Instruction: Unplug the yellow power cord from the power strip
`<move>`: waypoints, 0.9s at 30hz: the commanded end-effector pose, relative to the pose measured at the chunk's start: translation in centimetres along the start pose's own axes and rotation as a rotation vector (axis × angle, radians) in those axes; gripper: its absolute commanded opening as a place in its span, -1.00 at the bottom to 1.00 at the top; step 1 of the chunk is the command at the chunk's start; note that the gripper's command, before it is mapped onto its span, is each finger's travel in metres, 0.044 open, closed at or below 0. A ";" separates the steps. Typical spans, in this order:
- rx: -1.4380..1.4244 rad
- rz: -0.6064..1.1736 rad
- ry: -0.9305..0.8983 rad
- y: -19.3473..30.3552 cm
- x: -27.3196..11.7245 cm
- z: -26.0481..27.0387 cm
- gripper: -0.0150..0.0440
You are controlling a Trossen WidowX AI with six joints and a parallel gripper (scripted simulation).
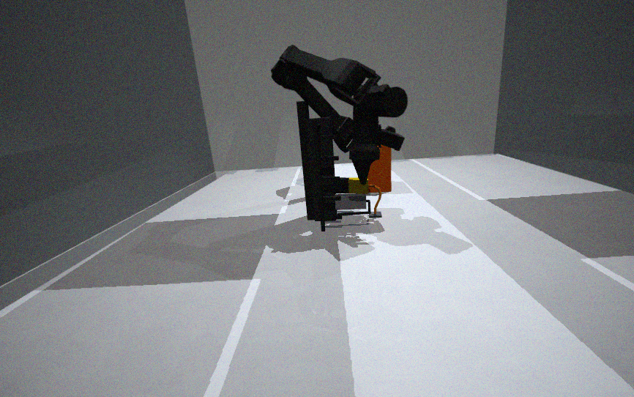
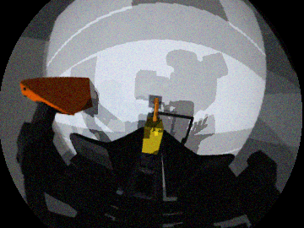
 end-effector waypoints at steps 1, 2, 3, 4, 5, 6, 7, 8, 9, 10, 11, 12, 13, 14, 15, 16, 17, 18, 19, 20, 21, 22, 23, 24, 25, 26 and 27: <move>-0.020 -0.071 0.024 -3.2 -1.1 -0.7 -0.49; -0.021 -0.071 0.024 -3.3 -1.2 -0.7 -0.49; -0.021 -0.071 0.024 -3.5 -1.2 -0.7 -0.49; -0.021 -0.071 0.024 -3.6 -1.2 -0.8 -0.49; -0.021 -0.071 0.024 -3.8 -1.3 -0.8 -0.49; -0.021 -0.070 0.024 -3.7 -1.2 -0.7 -0.40; -0.022 -0.069 0.023 -3.4 -1.0 -0.6 -0.31; -0.023 -0.066 0.022 -2.9 -0.7 -0.5 -0.22; -0.023 -0.064 0.022 -2.7 -0.6 -0.4 -0.14; -0.023 -0.064 0.022 -2.7 -0.6 -0.4 -0.05; -0.023 -0.064 0.022 -2.7 -0.6 -0.4 0.04; -0.023 -0.064 0.022 -2.7 -0.6 -0.4 0.13; -0.023 -0.064 0.022 -2.7 -0.6 -0.4 0.22; -0.023 -0.064 0.022 -2.7 -0.6 -0.4 0.31; -0.023 -0.064 0.022 -2.7 -0.6 -0.4 0.40; -0.023 -0.064 0.022 -2.7 -0.6 -0.4 0.49; -0.023 -0.064 0.022 -2.7 -0.6 -0.4 0.58; -0.023 -0.064 0.022 -2.7 -0.6 -0.4 0.67; -0.023 -0.064 0.022 -2.7 -0.6 -0.4 0.75; -0.023 -0.065 0.022 -2.9 -0.7 -0.4 0.84; -0.023 -0.066 0.022 -3.3 -0.8 -0.6 0.93; -0.023 -0.067 0.023 -3.9 -1.0 -0.7 1.00; -0.023 -0.068 0.023 -4.6 -1.2 -0.9 1.00; -0.023 -0.068 0.023 -5.4 -1.4 -1.1 1.00; -0.023 -0.069 0.023 -6.4 -1.7 -1.2 1.00; -0.023 -0.068 0.023 -7.5 -2.0 -1.4 1.00; -0.022 -0.068 0.023 -8.3 -2.2 -1.4 1.00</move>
Point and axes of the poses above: the point midway between the two fingers, 35 mm back from their tips, its own x axis out along the fingers, its own z axis across the jaws, y = z × x, the point moved 3 cm from there along -x, back along the fingers, and after that the axes turned 12 degrees about -x, right-handed, at the moved point
